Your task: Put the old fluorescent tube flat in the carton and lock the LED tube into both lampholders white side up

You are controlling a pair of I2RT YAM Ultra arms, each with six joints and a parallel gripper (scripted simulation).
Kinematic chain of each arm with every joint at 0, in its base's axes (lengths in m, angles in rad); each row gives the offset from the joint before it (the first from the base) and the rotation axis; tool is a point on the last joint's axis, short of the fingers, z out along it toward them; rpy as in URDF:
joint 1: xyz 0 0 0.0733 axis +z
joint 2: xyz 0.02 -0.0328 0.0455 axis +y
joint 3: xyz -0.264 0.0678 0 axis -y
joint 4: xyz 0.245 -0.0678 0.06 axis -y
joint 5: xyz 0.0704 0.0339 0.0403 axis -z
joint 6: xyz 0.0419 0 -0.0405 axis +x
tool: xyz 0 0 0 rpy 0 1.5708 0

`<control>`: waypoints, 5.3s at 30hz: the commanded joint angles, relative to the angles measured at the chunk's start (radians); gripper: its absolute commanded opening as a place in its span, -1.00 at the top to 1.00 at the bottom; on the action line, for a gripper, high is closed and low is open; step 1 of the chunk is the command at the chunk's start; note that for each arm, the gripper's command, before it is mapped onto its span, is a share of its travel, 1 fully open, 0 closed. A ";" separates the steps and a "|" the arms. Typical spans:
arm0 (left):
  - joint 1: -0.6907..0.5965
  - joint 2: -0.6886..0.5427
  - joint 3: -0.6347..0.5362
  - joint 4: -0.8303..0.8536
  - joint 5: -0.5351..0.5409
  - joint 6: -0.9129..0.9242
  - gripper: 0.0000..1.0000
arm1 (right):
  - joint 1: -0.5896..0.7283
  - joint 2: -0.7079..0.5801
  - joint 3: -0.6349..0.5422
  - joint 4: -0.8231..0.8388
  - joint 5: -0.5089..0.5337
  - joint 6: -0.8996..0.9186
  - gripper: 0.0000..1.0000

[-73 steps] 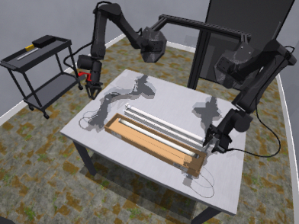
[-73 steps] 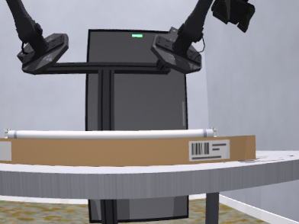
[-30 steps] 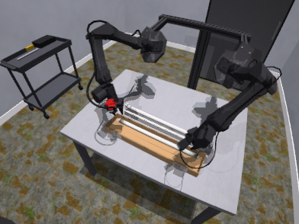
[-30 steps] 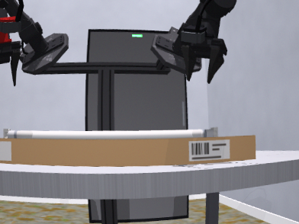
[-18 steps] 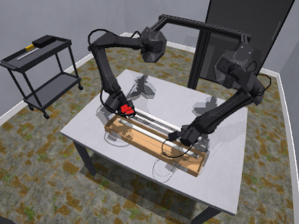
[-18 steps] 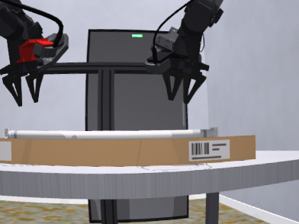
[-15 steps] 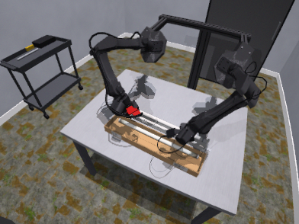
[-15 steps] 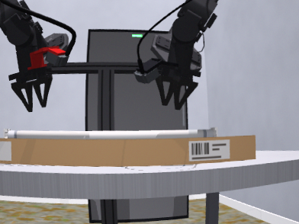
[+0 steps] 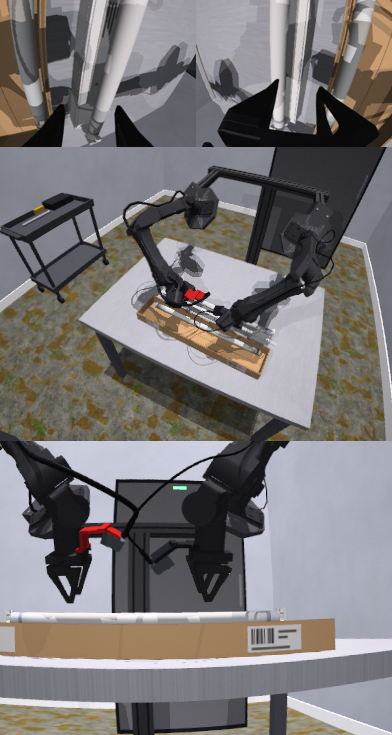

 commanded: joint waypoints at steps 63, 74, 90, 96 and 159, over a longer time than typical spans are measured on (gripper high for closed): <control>0.014 0.143 -0.025 0.088 0.013 0.124 0.78 | -0.017 0.184 -0.009 0.109 -0.017 -0.123 0.02; 0.014 0.143 -0.025 0.088 0.013 0.124 0.78 | -0.017 0.184 -0.009 0.109 -0.017 -0.123 0.78; 0.012 0.130 -0.043 0.119 0.006 0.129 0.78 | -0.015 0.165 -0.037 0.139 -0.010 -0.129 0.78; 0.004 0.115 -0.072 0.155 -0.020 0.138 0.78 | -0.007 0.136 -0.069 0.180 -0.006 -0.138 0.78; -0.044 -0.037 -0.631 0.979 -0.154 0.357 0.78 | 0.033 0.067 -0.610 1.019 0.139 -0.389 0.78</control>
